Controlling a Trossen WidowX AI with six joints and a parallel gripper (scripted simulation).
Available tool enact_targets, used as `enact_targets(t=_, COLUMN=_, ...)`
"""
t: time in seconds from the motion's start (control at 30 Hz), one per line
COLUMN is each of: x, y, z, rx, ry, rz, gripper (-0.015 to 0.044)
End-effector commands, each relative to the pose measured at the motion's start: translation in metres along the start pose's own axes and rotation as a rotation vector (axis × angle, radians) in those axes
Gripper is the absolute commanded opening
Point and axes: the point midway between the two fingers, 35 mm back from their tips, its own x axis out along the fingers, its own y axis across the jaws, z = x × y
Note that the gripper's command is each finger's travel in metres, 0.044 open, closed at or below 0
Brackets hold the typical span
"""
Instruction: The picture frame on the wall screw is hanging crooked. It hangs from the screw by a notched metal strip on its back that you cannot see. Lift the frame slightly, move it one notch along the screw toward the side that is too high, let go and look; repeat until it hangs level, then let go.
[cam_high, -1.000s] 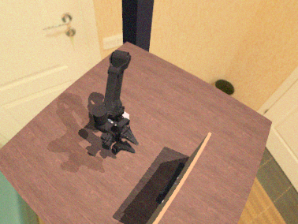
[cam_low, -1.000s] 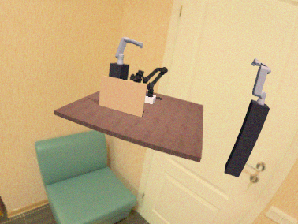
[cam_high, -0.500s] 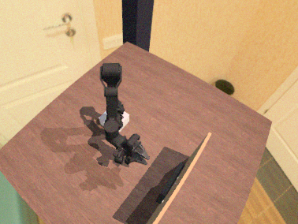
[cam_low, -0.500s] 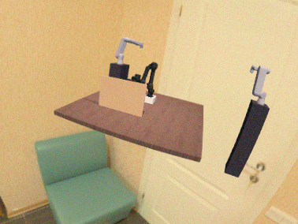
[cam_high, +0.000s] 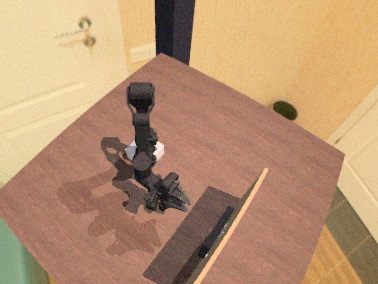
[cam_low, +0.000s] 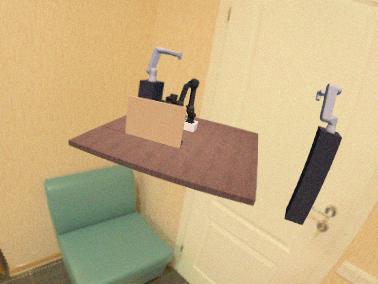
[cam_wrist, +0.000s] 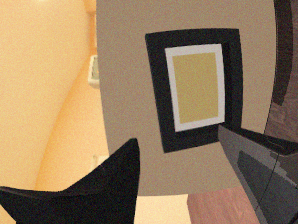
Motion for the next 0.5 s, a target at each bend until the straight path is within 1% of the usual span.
enact_targets(t=0.0, x=0.018, y=0.002, z=0.004, rx=0.002, ry=-0.002, rz=0.004, gripper=0.026)
enact_targets(t=0.17, x=0.074, y=0.003, z=0.001, rx=0.002, ry=-0.003, rz=0.009, gripper=0.026)
enact_targets(t=0.47, x=0.077, y=0.003, z=0.001, rx=0.002, ry=-0.003, rz=0.01, gripper=0.026)
